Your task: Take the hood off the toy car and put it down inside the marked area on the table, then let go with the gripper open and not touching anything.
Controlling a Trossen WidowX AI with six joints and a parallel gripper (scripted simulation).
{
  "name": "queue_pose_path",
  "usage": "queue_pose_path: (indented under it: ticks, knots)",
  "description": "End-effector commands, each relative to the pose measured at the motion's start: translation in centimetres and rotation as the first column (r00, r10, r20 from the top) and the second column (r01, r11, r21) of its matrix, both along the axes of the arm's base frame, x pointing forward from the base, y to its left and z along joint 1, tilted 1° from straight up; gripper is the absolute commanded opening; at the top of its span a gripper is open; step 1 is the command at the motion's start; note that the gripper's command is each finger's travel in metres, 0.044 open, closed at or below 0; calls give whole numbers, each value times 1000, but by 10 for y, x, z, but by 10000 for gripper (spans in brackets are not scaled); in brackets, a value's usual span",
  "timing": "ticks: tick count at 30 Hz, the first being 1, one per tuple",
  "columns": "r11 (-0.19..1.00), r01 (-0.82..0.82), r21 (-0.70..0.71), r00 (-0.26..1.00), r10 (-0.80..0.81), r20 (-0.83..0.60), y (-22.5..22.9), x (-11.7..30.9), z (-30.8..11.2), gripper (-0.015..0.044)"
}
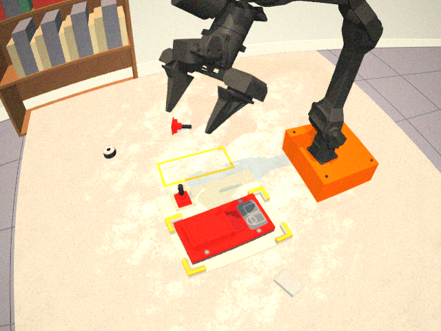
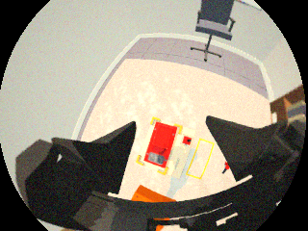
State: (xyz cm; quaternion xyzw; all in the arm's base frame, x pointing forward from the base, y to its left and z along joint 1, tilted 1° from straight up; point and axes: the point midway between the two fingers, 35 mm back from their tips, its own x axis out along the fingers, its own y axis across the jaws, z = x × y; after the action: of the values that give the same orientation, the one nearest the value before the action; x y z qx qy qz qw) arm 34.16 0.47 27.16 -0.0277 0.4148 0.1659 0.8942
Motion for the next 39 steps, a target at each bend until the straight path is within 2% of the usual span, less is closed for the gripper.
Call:
queue_pose_path:
  ticks: [1,7,15,39]
  knots:
    - [998,57,-2,986,-57,-159,6,10,-45,440]
    - [988,143,-65,914,-157,-375,18,15,-111,440]
    - [944,218,-249,748,-326,-578,33,2,-193,440]
    - [938,221,-267,734,-340,-587,36,7,-208,440]
